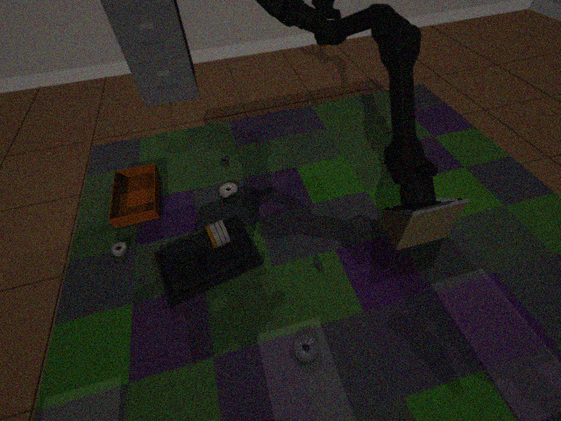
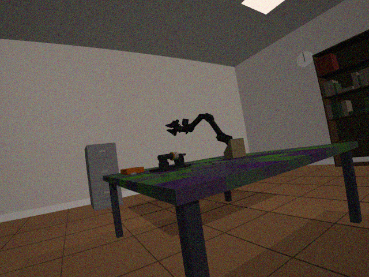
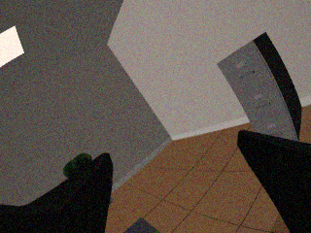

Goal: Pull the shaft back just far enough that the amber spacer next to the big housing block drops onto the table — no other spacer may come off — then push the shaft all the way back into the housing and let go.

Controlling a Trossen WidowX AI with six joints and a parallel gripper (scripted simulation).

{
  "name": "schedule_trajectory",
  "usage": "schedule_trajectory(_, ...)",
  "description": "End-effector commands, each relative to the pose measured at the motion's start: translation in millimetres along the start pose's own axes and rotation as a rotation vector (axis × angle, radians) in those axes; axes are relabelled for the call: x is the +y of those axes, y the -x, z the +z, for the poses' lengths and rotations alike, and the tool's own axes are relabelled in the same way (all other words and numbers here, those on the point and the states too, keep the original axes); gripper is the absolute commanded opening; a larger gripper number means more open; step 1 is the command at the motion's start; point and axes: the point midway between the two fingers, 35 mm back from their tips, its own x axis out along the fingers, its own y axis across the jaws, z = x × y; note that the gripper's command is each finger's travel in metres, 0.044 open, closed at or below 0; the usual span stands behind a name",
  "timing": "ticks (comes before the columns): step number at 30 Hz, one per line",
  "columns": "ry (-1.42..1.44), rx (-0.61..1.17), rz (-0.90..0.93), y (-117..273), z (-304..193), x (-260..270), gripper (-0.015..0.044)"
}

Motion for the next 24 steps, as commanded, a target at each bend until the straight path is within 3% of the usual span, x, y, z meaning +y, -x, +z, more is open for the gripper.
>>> schedule_trajectory(1,-0.008,0.001,-0.001,-0.2,-1.0,0.1,0.0426)
schedule_trajectory(5,-0.186,0.019,-0.022,-5.9,-26.5,4.8,0.0440)
schedule_trajectory(12,-0.778,0.128,-0.116,-18.6,-120.9,42.4,0.0440)
schedule_trajectory(24,-1.631,0.429,-0.457,10.9,-277.3,173.6,0.0440)
